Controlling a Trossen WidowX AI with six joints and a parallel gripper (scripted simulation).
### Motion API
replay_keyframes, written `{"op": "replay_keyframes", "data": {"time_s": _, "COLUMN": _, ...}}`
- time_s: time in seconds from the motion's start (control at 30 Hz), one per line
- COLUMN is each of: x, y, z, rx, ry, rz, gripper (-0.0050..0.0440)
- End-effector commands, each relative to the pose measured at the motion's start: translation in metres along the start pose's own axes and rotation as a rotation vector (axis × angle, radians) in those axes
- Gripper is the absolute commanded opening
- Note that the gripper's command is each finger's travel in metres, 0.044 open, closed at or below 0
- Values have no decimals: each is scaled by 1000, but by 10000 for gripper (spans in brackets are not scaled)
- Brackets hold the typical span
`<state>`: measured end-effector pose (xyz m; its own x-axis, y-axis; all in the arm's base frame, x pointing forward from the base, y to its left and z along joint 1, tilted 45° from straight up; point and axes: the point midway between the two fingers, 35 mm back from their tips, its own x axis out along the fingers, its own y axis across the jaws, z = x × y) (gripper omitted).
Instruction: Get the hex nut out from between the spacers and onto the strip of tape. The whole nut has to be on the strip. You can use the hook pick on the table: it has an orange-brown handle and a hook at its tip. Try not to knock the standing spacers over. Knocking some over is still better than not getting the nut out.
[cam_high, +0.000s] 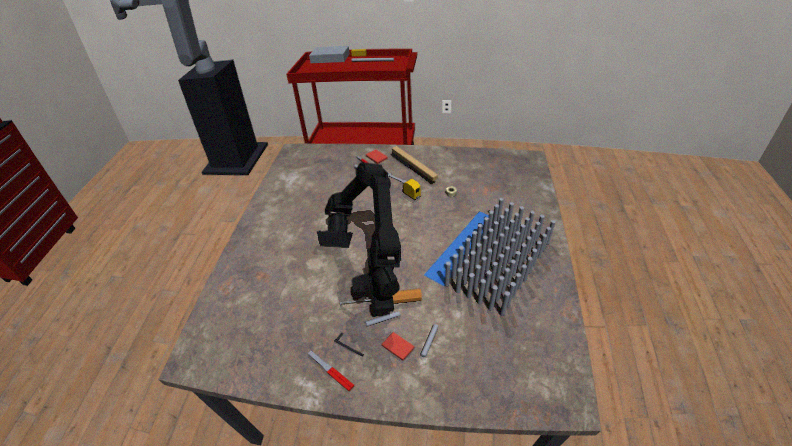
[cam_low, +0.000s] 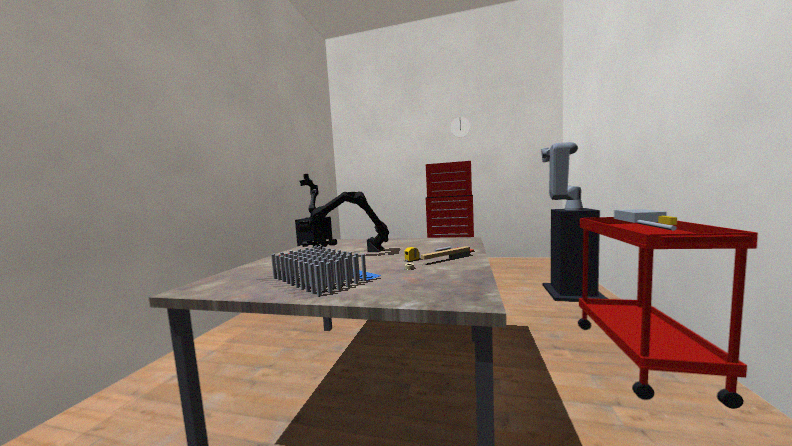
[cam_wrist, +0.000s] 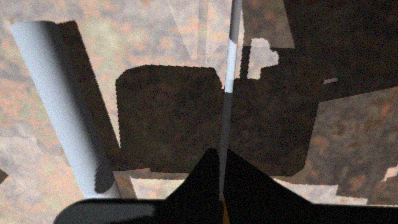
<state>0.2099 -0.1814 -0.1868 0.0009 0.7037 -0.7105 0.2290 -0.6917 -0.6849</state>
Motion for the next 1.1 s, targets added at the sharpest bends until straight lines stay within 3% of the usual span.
{"op": "replay_keyframes", "data": {"time_s": 0.0, "x": -2, "y": 1, "z": -1, "rx": 5, "ry": 9, "rz": 15, "gripper": -50}}
{"op": "replay_keyframes", "data": {"time_s": 0.03, "x": -3, "y": 1, "z": -1, "rx": 4, "ry": 9, "rz": 18, "gripper": -50}}
{"op": "replay_keyframes", "data": {"time_s": 0.07, "x": -9, "y": 5, "z": -4, "rx": -8, "ry": 11, "rz": 33, "gripper": 24}}
{"op": "replay_keyframes", "data": {"time_s": 0.13, "x": -9, "y": 5, "z": -4, "rx": -8, "ry": 11, "rz": 33, "gripper": 72}}
{"op": "replay_keyframes", "data": {"time_s": 0.2, "x": -9, "y": 5, "z": -4, "rx": -8, "ry": 11, "rz": 33, "gripper": 72}}
{"op": "replay_keyframes", "data": {"time_s": 0.5, "x": -9, "y": 5, "z": -4, "rx": -8, "ry": 11, "rz": 33, "gripper": 280}}
{"op": "replay_keyframes", "data": {"time_s": 0.57, "x": -9, "y": 5, "z": -4, "rx": -8, "ry": 11, "rz": 33, "gripper": 280}}
{"op": "replay_keyframes", "data": {"time_s": 0.7, "x": -40, "y": 9, "z": -7, "rx": -19, "ry": 13, "rz": 56, "gripper": 280}}
{"op": "replay_keyframes", "data": {"time_s": 0.77, "x": -40, "y": 9, "z": -7, "rx": -19, "ry": 13, "rz": 56, "gripper": 280}}
{"op": "replay_keyframes", "data": {"time_s": 0.9, "x": -82, "y": 6, "z": -6, "rx": -18, "ry": 12, "rz": 57, "gripper": 280}}
{"op": "replay_keyframes", "data": {"time_s": 1.03, "x": -83, "y": 6, "z": -3, "rx": -13, "ry": 10, "rz": 44, "gripper": 280}}
{"op": "replay_keyframes", "data": {"time_s": 1.07, "x": -83, "y": 6, "z": -3, "rx": -13, "ry": 10, "rz": 44, "gripper": 304}}
